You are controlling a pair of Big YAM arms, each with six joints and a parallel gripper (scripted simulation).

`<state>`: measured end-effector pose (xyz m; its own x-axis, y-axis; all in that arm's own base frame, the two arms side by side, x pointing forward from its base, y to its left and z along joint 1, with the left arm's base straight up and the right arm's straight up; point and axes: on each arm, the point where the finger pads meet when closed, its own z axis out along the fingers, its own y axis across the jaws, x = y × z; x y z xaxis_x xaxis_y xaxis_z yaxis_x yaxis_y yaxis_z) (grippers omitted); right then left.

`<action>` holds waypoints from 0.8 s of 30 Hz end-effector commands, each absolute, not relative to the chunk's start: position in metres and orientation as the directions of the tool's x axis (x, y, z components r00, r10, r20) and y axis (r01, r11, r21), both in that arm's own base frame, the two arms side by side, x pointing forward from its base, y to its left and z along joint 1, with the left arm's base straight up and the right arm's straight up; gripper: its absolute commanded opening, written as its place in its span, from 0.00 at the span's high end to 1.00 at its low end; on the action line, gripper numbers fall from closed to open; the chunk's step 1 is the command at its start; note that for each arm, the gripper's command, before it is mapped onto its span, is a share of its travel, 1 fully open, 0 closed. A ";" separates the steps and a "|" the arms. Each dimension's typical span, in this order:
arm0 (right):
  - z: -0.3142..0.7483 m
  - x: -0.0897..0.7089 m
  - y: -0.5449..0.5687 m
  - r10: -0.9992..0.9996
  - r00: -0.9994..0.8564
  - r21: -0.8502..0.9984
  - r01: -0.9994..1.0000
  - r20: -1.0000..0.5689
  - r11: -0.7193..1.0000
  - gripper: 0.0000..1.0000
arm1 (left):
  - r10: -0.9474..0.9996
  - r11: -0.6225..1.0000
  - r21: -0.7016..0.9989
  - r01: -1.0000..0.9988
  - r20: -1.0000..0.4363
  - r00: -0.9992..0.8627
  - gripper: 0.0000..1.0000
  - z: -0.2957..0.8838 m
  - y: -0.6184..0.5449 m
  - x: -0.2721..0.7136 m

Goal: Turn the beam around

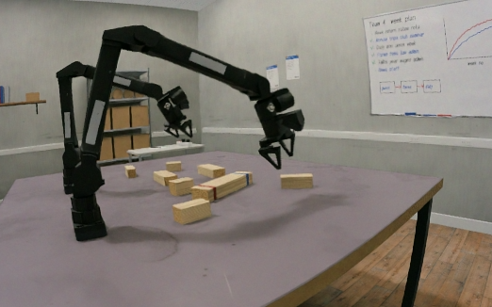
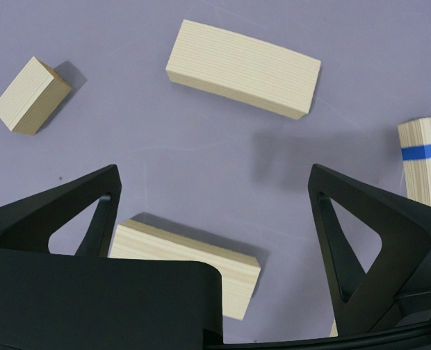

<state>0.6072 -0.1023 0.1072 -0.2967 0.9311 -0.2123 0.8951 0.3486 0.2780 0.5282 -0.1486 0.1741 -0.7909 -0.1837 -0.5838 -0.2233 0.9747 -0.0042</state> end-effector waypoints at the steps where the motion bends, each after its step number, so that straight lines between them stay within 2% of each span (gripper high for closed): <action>1: 0.136 0.607 -0.072 0.797 -0.498 0.313 0.739 -0.342 0.596 0.00 | -0.119 0.991 -0.026 -0.133 -0.637 -0.761 0.00 0.232 -0.161 0.508; 7: 0.137 0.584 -0.015 0.560 -0.692 0.254 0.502 -0.456 0.827 0.00 | -0.032 0.997 -0.075 0.033 -0.727 -0.686 0.00 0.331 -0.172 0.450; 12: 0.137 0.569 0.025 0.350 -0.778 0.187 0.296 -0.522 0.937 0.00 | 0.037 0.981 -0.088 0.172 -0.788 -0.614 0.00 0.388 -0.169 0.385; 14: 0.137 0.569 0.025 0.350 -0.778 0.187 0.296 -0.522 0.937 0.00 | 0.037 0.981 -0.088 0.172 -0.788 -0.614 0.00 0.388 -0.169 0.385; 19: 0.138 0.550 0.074 0.073 -0.812 0.089 0.026 -0.579 0.996 0.00 | 0.099 0.931 -0.084 0.354 -0.879 -0.467 0.00 0.455 -0.152 0.288; 24: 0.144 0.542 0.111 -0.110 -0.787 0.023 -0.156 -0.608 0.988 0.00 | 0.108 0.872 -0.063 0.485 -0.943 -0.316 0.00 0.495 -0.126 0.204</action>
<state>0.5298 0.0857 0.1107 -0.8505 0.0601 -0.5225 0.0177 0.9962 0.0859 0.2485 -0.1413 0.4727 -0.4126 0.0613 -0.9088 0.4165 0.9000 -0.1284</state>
